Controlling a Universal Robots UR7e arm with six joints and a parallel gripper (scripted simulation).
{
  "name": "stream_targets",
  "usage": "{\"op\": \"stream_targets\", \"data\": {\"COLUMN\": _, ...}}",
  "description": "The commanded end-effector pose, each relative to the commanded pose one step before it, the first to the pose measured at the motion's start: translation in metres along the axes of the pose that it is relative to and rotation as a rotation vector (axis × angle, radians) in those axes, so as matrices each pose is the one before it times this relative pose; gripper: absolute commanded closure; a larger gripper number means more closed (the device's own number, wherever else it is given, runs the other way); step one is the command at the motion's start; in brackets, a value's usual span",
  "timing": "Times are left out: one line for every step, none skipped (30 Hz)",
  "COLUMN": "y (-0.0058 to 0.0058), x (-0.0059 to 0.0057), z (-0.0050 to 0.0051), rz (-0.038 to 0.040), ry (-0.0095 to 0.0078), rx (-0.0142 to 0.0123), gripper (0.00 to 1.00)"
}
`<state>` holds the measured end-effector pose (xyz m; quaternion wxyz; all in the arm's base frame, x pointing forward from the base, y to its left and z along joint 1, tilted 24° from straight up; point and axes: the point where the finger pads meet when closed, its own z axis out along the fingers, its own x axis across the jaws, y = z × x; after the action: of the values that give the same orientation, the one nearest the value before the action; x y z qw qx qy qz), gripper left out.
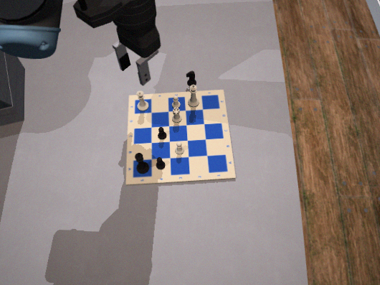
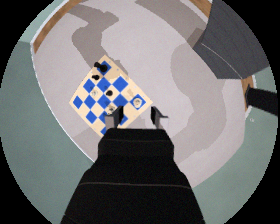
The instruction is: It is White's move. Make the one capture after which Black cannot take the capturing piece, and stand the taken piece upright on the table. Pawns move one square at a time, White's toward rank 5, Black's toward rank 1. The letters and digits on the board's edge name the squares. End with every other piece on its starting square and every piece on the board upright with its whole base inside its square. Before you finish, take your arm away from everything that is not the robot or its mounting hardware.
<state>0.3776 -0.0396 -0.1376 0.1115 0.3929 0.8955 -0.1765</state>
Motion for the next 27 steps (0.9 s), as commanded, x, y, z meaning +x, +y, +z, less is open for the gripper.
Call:
{"op": "stream_targets", "data": {"y": 0.00024, "x": -0.00024, "z": -0.00033, "rz": 0.00014, "ry": -0.00082, "rx": -0.00081, "gripper": 0.00}}
{"op": "stream_targets", "data": {"y": 0.00000, "x": 0.00000, "z": 0.00000, "rz": 0.00000, "ry": 0.00000, "rx": 0.00000, "gripper": 0.00}}
{"op": "stream_targets", "data": {"y": 0.00000, "x": 0.00000, "z": 0.00000, "rz": 0.00000, "ry": 0.00000, "rx": 0.00000, "gripper": 0.00}}
{"op": "stream_targets", "data": {"y": 0.00000, "x": 0.00000, "z": -0.00002, "rz": 0.00000, "ry": 0.00000, "rx": 0.00000, "gripper": 0.00}}
{"op": "stream_targets", "data": {"y": 0.00000, "x": 0.00000, "z": -0.00015, "rz": 0.00000, "ry": 0.00000, "rx": 0.00000, "gripper": 0.00}}
{"op": "stream_targets", "data": {"y": 0.00000, "x": 0.00000, "z": -0.00038, "rz": 0.00000, "ry": 0.00000, "rx": 0.00000, "gripper": 0.00}}
{"op": "stream_targets", "data": {"y": 0.00000, "x": 0.00000, "z": -0.00069, "rz": 0.00000, "ry": 0.00000, "rx": 0.00000, "gripper": 0.00}}
{"op": "stream_targets", "data": {"y": 0.00000, "x": 0.00000, "z": -0.00106, "rz": 0.00000, "ry": 0.00000, "rx": 0.00000, "gripper": 0.00}}
{"op": "stream_targets", "data": {"y": 0.00000, "x": 0.00000, "z": 0.00000, "rz": 0.00000, "ry": 0.00000, "rx": 0.00000, "gripper": 0.00}}
{"op": "stream_targets", "data": {"y": 0.00000, "x": 0.00000, "z": 0.00000, "rz": 0.00000, "ry": 0.00000, "rx": 0.00000, "gripper": 0.00}}
{"op": "stream_targets", "data": {"y": 0.00000, "x": 0.00000, "z": -0.00146, "rz": 0.00000, "ry": 0.00000, "rx": 0.00000, "gripper": 0.00}}
{"op": "stream_targets", "data": {"y": 0.00000, "x": 0.00000, "z": -0.00187, "rz": 0.00000, "ry": 0.00000, "rx": 0.00000, "gripper": 0.00}}
{"op": "stream_targets", "data": {"y": 0.00000, "x": 0.00000, "z": -0.00228, "rz": 0.00000, "ry": 0.00000, "rx": 0.00000, "gripper": 0.00}}
{"op": "stream_targets", "data": {"y": 0.00000, "x": 0.00000, "z": -0.00267, "rz": 0.00000, "ry": 0.00000, "rx": 0.00000, "gripper": 0.00}}
{"op": "stream_targets", "data": {"y": 0.00000, "x": 0.00000, "z": -0.00302, "rz": 0.00000, "ry": 0.00000, "rx": 0.00000, "gripper": 0.00}}
{"op": "stream_targets", "data": {"y": 0.00000, "x": 0.00000, "z": -0.00334, "rz": 0.00000, "ry": 0.00000, "rx": 0.00000, "gripper": 0.00}}
{"op": "stream_targets", "data": {"y": 0.00000, "x": 0.00000, "z": -0.00360, "rz": 0.00000, "ry": 0.00000, "rx": 0.00000, "gripper": 0.00}}
{"op": "stream_targets", "data": {"y": 0.00000, "x": 0.00000, "z": -0.00380, "rz": 0.00000, "ry": 0.00000, "rx": 0.00000, "gripper": 0.00}}
{"op": "stream_targets", "data": {"y": 0.00000, "x": 0.00000, "z": -0.00394, "rz": 0.00000, "ry": 0.00000, "rx": 0.00000, "gripper": 0.00}}
{"op": "stream_targets", "data": {"y": 0.00000, "x": 0.00000, "z": -0.00401, "rz": 0.00000, "ry": 0.00000, "rx": 0.00000, "gripper": 0.00}}
{"op": "stream_targets", "data": {"y": 0.00000, "x": 0.00000, "z": -0.00401, "rz": 0.00000, "ry": 0.00000, "rx": 0.00000, "gripper": 0.00}}
{"op": "stream_targets", "data": {"y": 0.00000, "x": 0.00000, "z": -0.00395, "rz": 0.00000, "ry": 0.00000, "rx": 0.00000, "gripper": 0.00}}
{"op": "stream_targets", "data": {"y": 0.00000, "x": 0.00000, "z": -0.00381, "rz": 0.00000, "ry": 0.00000, "rx": 0.00000, "gripper": 0.00}}
{"op": "stream_targets", "data": {"y": 0.00000, "x": 0.00000, "z": -0.00361, "rz": 0.00000, "ry": 0.00000, "rx": 0.00000, "gripper": 0.00}}
{"op": "stream_targets", "data": {"y": 0.00000, "x": 0.00000, "z": -0.00335, "rz": 0.00000, "ry": 0.00000, "rx": 0.00000, "gripper": 0.00}}
{"op": "stream_targets", "data": {"y": 0.00000, "x": 0.00000, "z": 0.00000, "rz": 0.00000, "ry": 0.00000, "rx": 0.00000, "gripper": 0.00}}
{"op": "stream_targets", "data": {"y": 0.00000, "x": 0.00000, "z": 0.00000, "rz": 0.00000, "ry": 0.00000, "rx": 0.00000, "gripper": 0.00}}
